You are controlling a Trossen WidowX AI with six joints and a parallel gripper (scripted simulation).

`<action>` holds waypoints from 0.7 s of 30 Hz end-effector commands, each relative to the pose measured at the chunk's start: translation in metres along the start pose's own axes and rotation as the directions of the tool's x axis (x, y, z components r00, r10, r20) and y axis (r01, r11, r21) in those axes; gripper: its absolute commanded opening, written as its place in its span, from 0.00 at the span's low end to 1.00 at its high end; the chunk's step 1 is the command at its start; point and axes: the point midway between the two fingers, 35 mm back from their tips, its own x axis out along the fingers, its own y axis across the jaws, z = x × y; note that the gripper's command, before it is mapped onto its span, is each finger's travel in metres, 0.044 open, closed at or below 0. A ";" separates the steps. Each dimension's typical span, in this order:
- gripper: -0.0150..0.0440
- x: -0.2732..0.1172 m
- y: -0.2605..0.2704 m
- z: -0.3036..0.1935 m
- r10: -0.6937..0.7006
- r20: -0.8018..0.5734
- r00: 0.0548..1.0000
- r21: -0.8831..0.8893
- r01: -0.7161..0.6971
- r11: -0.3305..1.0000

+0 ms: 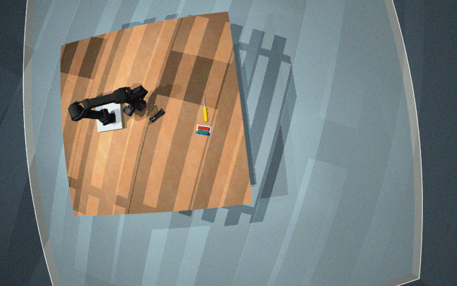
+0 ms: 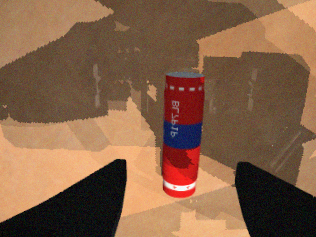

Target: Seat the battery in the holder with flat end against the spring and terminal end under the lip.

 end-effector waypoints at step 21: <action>0.64 0.039 -0.002 0.000 -0.007 0.003 1.000 0.004 0.007 1.000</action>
